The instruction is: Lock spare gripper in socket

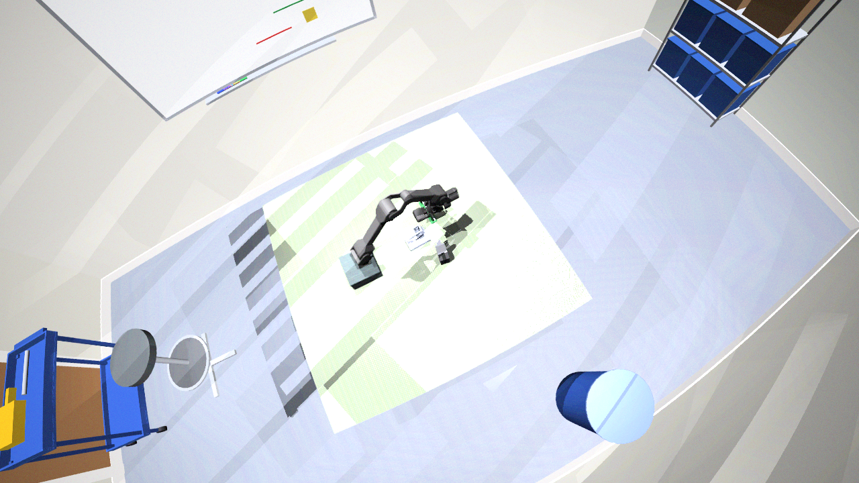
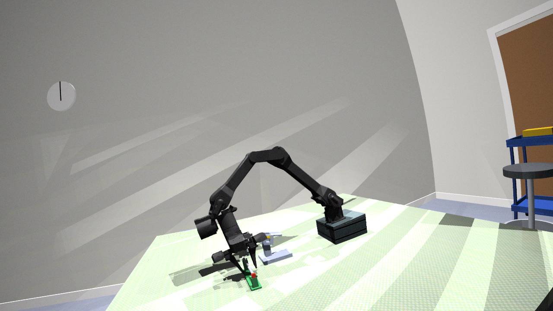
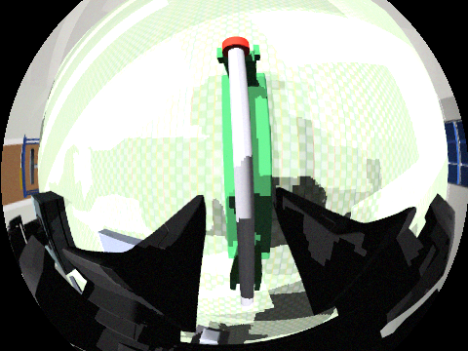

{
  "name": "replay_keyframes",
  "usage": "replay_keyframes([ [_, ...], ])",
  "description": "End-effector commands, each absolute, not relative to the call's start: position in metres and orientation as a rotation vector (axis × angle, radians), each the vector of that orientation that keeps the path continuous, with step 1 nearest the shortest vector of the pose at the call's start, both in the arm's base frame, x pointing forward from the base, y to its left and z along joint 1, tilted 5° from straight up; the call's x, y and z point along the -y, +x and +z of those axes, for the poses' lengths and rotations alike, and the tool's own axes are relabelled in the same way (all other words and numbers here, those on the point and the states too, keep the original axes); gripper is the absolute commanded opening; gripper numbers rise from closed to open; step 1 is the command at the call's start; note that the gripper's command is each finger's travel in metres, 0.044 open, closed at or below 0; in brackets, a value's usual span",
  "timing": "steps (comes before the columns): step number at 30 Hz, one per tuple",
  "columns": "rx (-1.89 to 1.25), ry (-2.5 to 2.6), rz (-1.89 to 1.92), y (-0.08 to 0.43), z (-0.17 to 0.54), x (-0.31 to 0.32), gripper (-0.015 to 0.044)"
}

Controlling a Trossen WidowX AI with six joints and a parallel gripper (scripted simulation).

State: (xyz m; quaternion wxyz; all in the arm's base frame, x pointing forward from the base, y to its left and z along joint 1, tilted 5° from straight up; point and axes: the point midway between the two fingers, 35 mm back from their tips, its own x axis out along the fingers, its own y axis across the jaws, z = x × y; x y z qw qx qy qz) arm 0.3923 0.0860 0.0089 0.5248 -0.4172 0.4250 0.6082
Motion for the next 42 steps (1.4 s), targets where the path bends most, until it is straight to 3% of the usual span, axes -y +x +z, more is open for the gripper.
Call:
replay_keyframes([
  [1,-1.016,-0.999,1.455,0.392,0.009,-0.086,0.0289],
  [7,-1.024,-0.993,1.461,0.389,0.021,-0.086,0.0440],
  [42,-1.143,-0.911,1.557,0.357,0.066,-0.087,0.0440],
])
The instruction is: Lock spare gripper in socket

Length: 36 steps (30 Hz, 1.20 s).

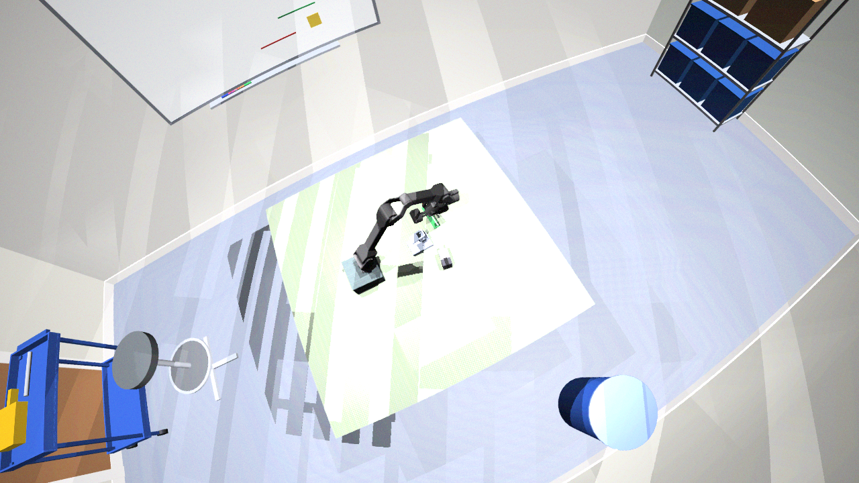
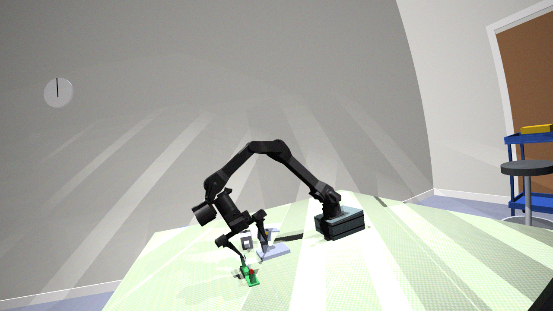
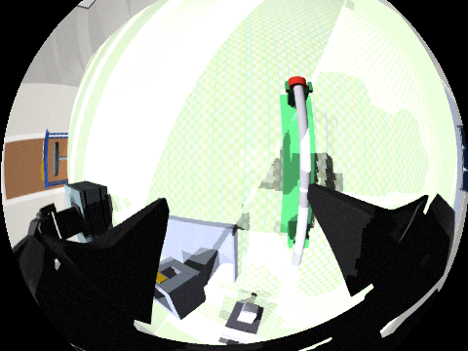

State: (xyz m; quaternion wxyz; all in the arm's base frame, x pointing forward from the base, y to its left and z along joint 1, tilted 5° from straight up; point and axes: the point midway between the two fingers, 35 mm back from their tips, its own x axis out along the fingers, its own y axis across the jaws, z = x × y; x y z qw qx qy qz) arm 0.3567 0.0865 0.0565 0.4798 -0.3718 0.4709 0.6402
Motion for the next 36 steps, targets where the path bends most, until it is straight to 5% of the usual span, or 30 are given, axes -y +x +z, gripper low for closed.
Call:
replay_keyframes([
  [1,-1.147,-0.909,1.560,0.356,0.067,-0.087,0.0440],
  [36,-1.297,-0.635,1.305,0.342,0.138,-0.067,0.0440],
])
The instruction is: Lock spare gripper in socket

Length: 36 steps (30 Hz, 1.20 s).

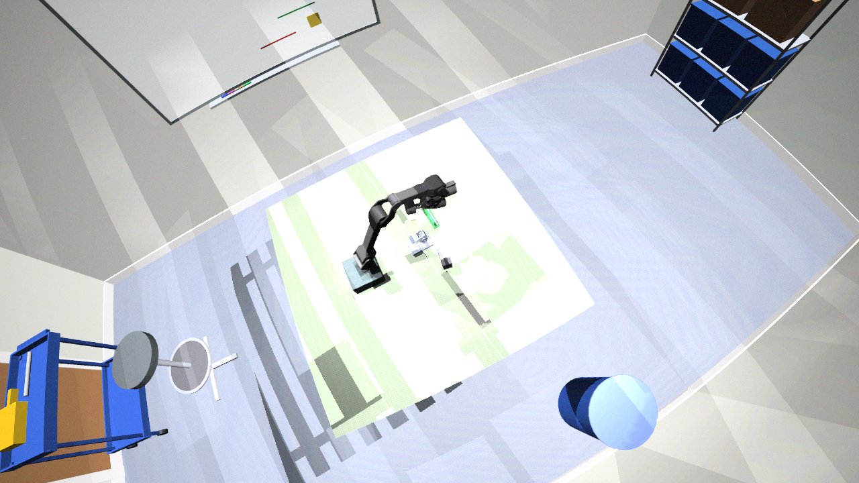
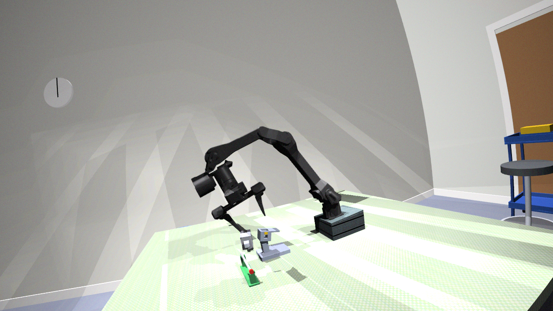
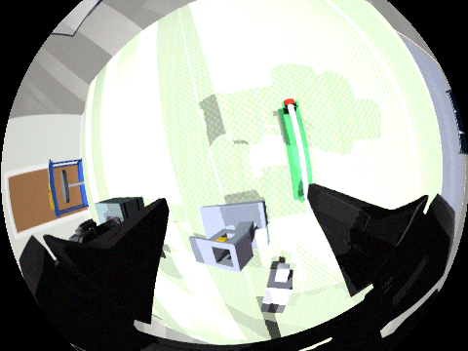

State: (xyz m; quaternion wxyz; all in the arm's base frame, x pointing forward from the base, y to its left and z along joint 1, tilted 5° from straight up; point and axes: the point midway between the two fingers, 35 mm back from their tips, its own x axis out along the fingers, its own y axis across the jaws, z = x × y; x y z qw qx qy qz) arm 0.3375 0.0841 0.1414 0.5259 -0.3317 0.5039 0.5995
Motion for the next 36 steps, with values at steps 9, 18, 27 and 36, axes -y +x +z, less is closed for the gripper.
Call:
replay_keyframes([
  [9,-1.612,0.340,0.490,0.354,0.138,0.014,0.0440],
  [18,-1.629,1.178,-0.189,0.350,0.140,0.085,0.0440],
  [27,-1.608,1.340,-0.317,0.348,0.141,0.098,0.0440],
  [36,-1.587,1.463,-0.414,0.345,0.141,0.109,0.0440],
])
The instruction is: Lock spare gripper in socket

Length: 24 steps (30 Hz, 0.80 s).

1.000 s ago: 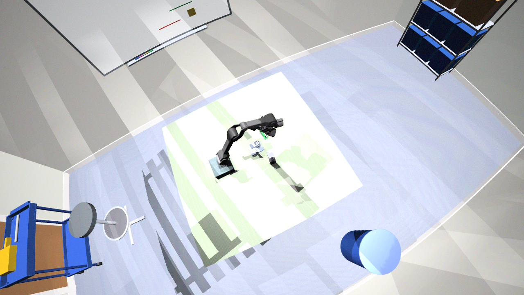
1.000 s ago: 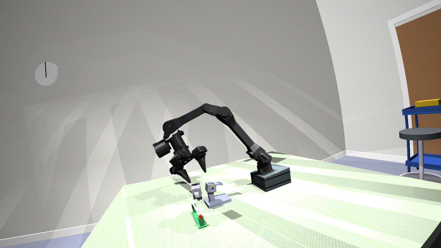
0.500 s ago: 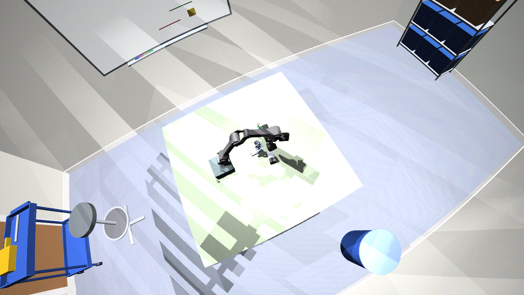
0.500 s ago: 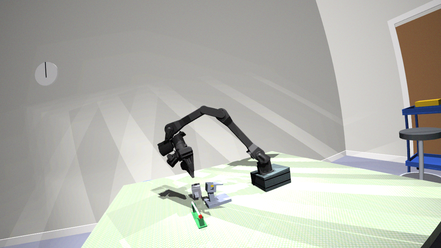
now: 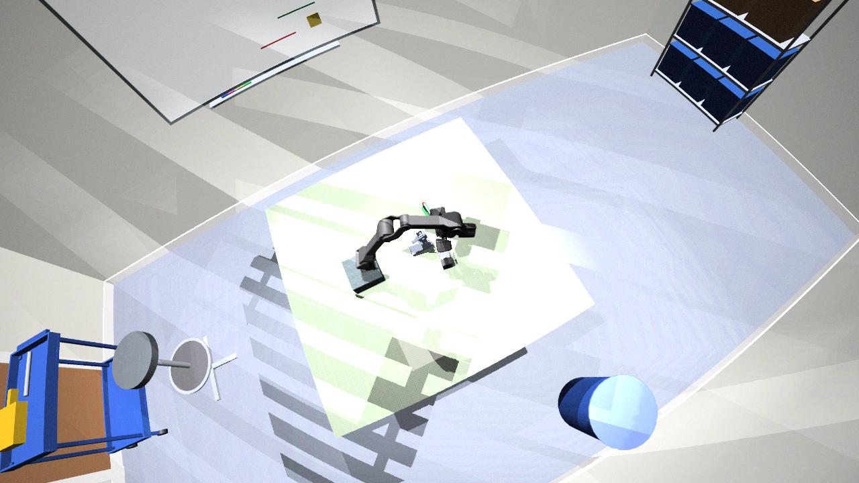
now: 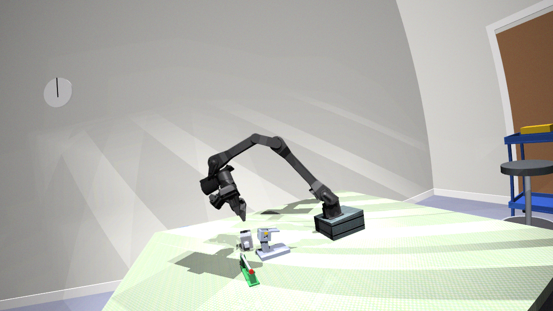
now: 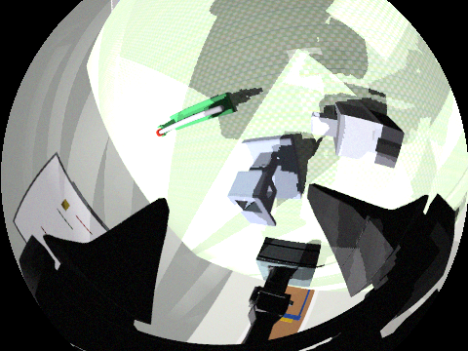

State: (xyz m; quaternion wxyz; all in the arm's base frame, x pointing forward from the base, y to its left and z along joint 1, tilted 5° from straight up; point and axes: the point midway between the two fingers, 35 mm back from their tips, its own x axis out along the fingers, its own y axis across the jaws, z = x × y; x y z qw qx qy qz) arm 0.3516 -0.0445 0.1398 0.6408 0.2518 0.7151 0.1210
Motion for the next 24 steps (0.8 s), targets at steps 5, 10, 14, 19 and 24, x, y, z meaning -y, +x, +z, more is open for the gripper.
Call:
replay_keyframes([
  [5,-1.574,1.530,-0.467,0.344,0.141,0.115,0.0440],
  [10,-1.559,1.598,-0.519,0.342,0.142,0.120,0.0440],
  [14,-1.547,1.650,-0.560,0.340,0.142,0.125,0.0440],
  [19,-1.532,1.715,-0.610,0.338,0.142,0.130,0.0440],
  [24,-1.515,1.780,-0.660,0.335,0.142,0.135,0.0440],
])
